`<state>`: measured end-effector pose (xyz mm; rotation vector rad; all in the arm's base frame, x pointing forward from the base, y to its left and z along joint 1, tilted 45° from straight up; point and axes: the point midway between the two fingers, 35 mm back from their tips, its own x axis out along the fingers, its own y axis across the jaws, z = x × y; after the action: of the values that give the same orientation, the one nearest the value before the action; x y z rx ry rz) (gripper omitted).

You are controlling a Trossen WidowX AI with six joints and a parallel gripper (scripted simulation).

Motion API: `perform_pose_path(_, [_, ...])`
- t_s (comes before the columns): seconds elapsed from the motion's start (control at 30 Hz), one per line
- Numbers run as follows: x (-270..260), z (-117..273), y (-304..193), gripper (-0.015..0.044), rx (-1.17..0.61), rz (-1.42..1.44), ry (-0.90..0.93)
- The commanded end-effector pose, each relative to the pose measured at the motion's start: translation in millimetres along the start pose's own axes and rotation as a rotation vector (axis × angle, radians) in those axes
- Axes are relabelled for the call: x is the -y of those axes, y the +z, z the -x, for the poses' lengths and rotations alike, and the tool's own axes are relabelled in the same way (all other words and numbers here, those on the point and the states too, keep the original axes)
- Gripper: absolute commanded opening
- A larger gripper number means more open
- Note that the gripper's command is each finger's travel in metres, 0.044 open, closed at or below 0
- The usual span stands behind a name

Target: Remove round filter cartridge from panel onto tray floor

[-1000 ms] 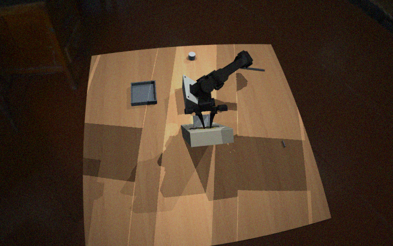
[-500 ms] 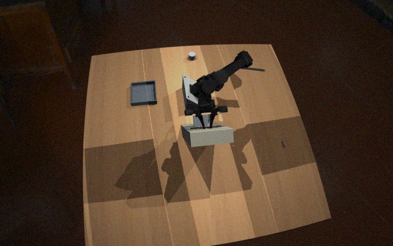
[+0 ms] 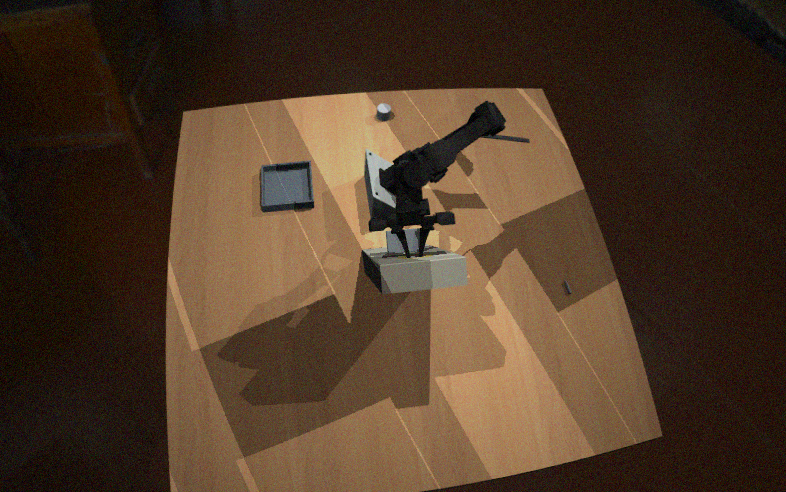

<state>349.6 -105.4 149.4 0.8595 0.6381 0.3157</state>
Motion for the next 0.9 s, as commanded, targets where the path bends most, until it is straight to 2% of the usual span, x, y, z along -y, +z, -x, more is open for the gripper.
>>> perform_pose_path(0.0, [-0.5, -1.2, -0.4, 0.0003, -0.002, 0.003, -0.001])
perform_pose_path(0.17, [-0.3, -3.4, -0.6, 0.0, -0.004, 0.068, -0.004])
perform_pose_path(0.87, [-0.2, -11.1, -0.9, 0.0, -0.009, 0.792, -0.005])
